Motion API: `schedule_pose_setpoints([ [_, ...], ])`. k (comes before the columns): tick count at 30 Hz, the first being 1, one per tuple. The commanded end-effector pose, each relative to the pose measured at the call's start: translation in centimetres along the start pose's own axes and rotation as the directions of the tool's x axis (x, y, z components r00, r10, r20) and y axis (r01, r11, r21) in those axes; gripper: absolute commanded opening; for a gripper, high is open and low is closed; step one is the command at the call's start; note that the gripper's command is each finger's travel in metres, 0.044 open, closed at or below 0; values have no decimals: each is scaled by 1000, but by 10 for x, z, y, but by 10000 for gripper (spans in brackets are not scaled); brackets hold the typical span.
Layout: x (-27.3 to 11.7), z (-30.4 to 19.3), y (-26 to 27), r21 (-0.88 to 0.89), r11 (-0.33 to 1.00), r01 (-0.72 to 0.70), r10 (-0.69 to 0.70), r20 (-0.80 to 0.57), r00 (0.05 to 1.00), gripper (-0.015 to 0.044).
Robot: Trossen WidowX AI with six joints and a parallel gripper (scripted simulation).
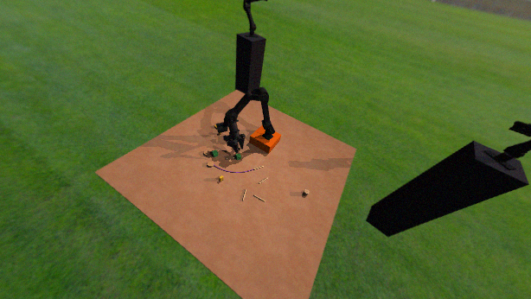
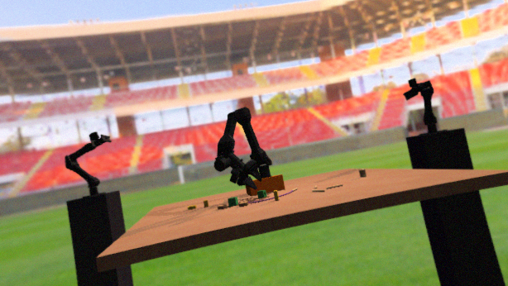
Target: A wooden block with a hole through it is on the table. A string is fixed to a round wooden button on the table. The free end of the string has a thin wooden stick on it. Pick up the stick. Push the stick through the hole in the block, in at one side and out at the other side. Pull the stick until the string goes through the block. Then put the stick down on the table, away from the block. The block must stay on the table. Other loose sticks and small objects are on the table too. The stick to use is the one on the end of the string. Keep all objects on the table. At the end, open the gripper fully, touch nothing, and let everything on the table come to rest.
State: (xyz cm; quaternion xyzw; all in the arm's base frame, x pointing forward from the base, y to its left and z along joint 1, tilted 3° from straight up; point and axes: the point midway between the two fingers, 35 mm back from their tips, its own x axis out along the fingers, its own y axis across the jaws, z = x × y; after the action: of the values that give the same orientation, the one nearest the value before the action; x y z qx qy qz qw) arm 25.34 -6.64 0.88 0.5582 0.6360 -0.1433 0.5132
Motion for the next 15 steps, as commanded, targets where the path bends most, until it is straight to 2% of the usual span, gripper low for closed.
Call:
schedule_pose_setpoints([
  [1, 8, -3, 6, -652, 731, 199, -179, 99, 979, 440],
  [4, 11, -5, 10, -868, 425, 257, -254, 158, 954, 440],
  [7, 12, -7, 14, -964, 62, 257, -316, 225, 922, 440],
  [10, 13, -9, 20, -940, -274, 205, -364, 298, 882, 440],
  [15, 13, -11, 28, -782, -620, 62, -401, 384, 832, 440],
])
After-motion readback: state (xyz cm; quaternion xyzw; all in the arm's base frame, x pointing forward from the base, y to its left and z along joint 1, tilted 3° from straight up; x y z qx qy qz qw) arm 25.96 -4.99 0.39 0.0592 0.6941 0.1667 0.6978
